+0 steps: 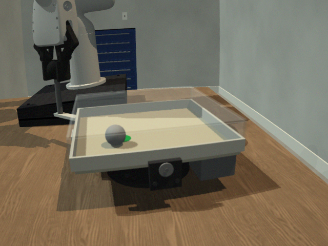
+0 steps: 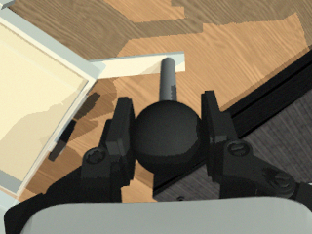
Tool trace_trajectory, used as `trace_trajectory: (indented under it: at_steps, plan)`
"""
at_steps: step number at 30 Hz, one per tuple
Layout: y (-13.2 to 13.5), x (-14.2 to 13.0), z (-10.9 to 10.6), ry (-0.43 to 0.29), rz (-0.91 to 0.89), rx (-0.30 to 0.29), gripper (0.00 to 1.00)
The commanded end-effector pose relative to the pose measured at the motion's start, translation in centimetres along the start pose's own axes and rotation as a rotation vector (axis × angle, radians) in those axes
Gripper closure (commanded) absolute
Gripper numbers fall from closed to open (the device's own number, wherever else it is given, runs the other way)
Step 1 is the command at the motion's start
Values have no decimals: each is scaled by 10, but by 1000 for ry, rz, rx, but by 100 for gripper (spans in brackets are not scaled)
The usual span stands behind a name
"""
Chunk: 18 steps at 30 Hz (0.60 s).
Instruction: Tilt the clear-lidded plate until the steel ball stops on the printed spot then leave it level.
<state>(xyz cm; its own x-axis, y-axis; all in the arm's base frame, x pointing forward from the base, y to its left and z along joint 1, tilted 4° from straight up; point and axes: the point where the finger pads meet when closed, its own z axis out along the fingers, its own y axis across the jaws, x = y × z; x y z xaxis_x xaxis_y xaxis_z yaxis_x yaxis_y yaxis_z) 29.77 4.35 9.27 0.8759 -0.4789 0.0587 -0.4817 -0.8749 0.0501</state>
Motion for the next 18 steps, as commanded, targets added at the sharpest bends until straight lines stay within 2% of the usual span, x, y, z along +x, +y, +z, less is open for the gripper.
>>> trace_trajectory:
  at_steps: [1,18]
  plan:
    - [-1,-1,-1,0,-2,0,100]
    - [0,1,1,0,-2,0,100]
